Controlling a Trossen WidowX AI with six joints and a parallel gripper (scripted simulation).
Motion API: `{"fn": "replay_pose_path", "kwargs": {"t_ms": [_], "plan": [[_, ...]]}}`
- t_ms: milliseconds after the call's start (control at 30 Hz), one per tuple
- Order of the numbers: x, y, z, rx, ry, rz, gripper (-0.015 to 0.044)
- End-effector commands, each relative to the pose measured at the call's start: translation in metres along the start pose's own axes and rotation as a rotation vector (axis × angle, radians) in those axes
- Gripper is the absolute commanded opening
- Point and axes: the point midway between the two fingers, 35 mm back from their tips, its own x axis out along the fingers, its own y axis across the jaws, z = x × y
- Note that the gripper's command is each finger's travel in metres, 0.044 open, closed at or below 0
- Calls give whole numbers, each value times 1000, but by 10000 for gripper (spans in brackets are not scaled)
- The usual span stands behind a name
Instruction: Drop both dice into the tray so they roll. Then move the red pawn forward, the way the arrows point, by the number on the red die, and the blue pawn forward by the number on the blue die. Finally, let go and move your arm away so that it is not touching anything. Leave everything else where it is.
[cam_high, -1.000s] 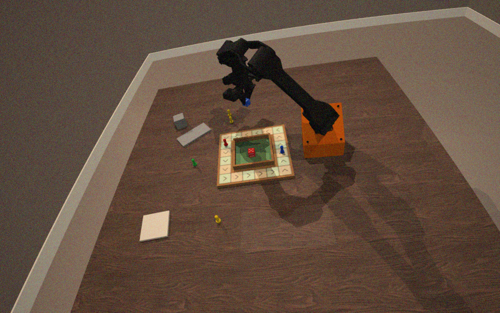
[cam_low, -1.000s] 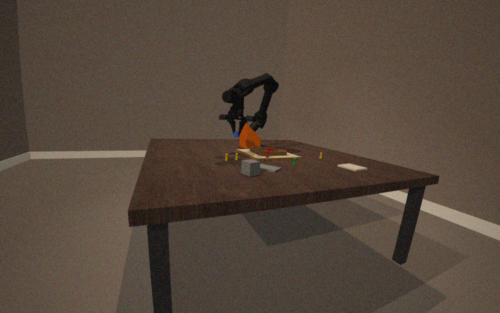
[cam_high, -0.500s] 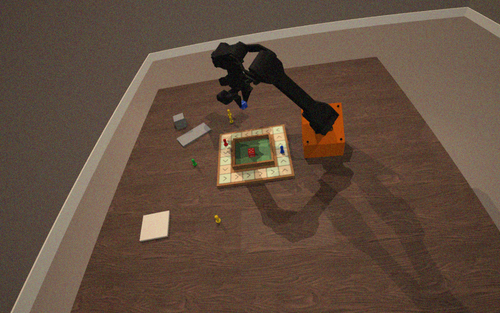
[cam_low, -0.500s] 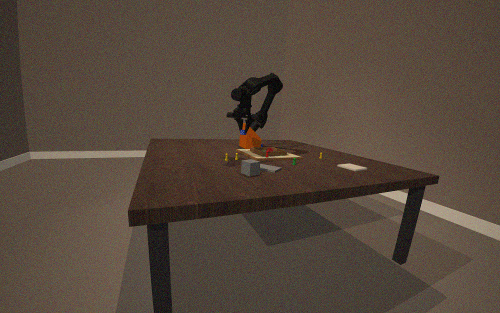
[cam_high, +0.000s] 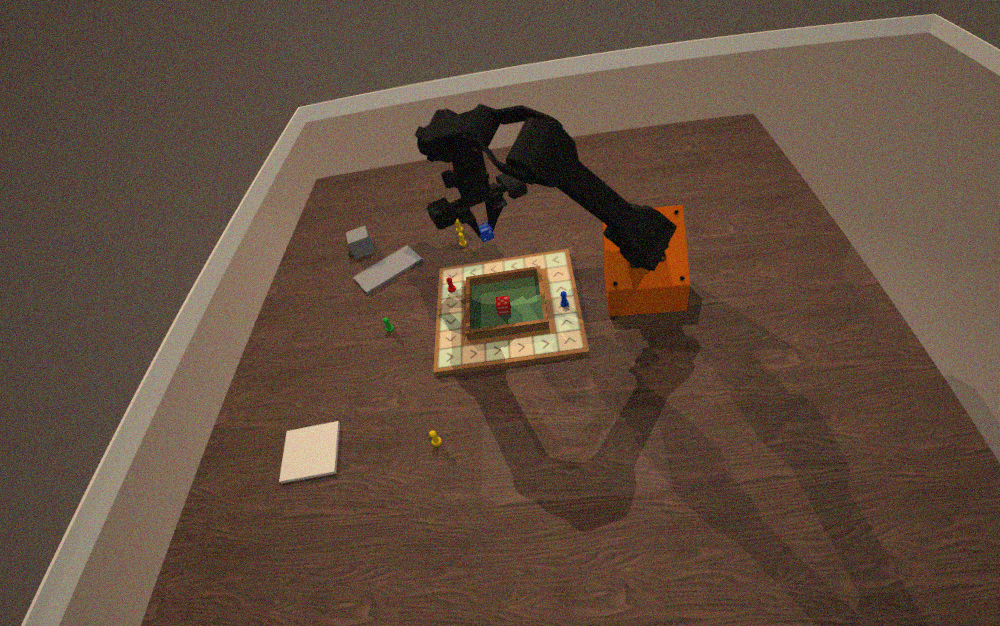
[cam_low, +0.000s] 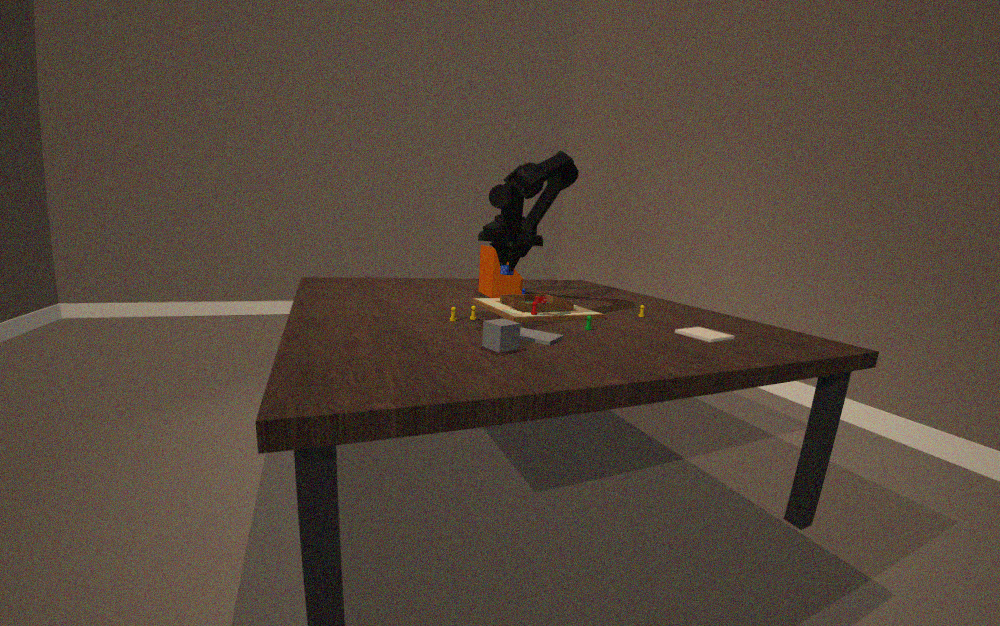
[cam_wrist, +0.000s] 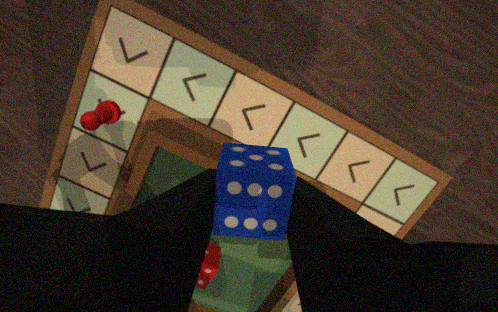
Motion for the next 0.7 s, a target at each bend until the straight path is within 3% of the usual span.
{"fn": "replay_pose_path", "kwargs": {"t_ms": [0,667], "plan": [[5,-2,-18,81,10,1,0],[24,-22,-90,420,28,0,0]]}}
